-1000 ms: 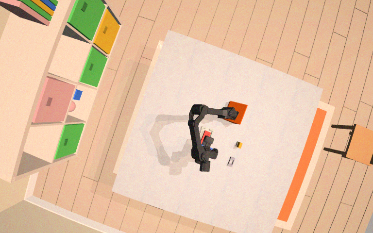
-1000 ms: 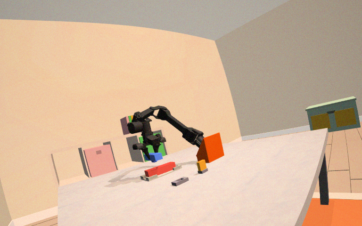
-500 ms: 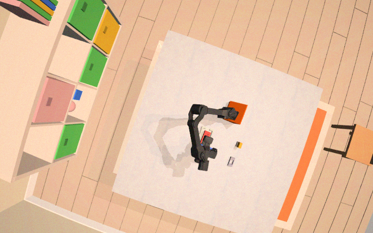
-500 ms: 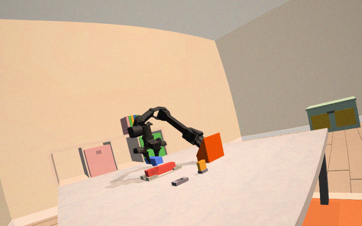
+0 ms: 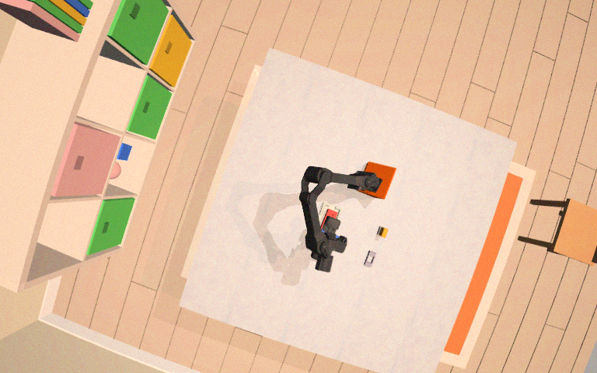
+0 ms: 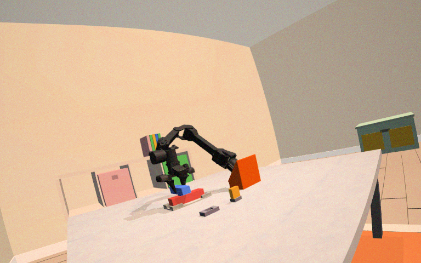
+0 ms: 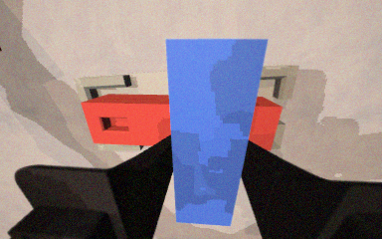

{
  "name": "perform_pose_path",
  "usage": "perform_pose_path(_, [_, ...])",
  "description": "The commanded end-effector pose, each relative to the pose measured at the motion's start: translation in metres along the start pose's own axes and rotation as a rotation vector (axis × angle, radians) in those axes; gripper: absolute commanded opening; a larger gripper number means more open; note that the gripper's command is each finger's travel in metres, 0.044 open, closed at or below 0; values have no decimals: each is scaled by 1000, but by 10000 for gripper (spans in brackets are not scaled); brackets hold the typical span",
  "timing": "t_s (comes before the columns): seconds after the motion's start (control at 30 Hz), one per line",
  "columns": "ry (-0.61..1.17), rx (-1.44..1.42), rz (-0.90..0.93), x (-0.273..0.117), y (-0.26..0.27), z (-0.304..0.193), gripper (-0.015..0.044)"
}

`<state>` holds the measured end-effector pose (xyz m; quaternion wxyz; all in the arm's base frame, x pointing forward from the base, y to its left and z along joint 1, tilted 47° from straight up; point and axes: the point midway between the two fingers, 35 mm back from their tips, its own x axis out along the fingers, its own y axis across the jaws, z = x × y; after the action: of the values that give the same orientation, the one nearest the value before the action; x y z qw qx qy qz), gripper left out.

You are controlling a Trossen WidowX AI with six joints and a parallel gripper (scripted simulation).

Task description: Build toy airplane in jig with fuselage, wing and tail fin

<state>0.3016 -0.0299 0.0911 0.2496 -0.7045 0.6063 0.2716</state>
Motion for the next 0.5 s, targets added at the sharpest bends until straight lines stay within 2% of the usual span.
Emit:
perform_pose_path(0.0, [0,1,0,0,0,0,168])
perform_pose_path(0.03, [0,1,0,0,0,0,161])
perform_pose_path(0.2, [0,1,0,0,0,0,30])
perform_pose_path(0.47, [0,1,0,0,0,0,240])
